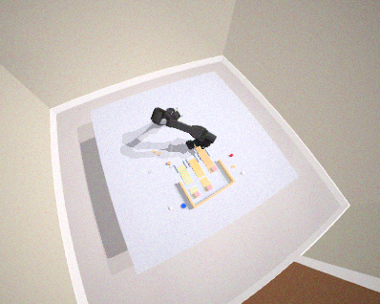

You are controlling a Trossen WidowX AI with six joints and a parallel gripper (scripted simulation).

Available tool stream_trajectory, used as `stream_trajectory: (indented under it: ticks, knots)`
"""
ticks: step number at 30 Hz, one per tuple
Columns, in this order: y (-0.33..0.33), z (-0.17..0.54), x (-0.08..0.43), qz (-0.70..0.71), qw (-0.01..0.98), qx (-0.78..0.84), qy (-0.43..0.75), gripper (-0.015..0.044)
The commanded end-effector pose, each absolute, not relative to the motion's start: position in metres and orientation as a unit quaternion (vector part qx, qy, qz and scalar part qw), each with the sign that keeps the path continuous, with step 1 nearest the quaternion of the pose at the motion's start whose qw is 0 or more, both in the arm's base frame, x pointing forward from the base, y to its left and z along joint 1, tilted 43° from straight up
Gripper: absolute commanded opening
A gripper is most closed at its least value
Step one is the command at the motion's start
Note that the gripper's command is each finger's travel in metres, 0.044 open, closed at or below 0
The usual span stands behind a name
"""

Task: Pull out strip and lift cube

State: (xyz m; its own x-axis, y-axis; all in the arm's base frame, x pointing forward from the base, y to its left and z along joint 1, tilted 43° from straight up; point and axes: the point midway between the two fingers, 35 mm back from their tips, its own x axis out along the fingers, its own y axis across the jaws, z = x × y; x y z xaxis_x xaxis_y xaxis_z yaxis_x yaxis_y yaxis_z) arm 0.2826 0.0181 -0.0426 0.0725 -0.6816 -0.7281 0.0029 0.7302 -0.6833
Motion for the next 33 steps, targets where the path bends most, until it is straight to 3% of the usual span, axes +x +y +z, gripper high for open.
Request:
stream_trajectory:
  ticks: [1, 33]
  knots:
    - [0.013, -0.046, 0.269, -0.254, 0.672, -0.265, 0.643, 0.0000]
    - [0.010, -0.047, 0.222, -0.254, 0.671, -0.265, 0.644, 0.0000]
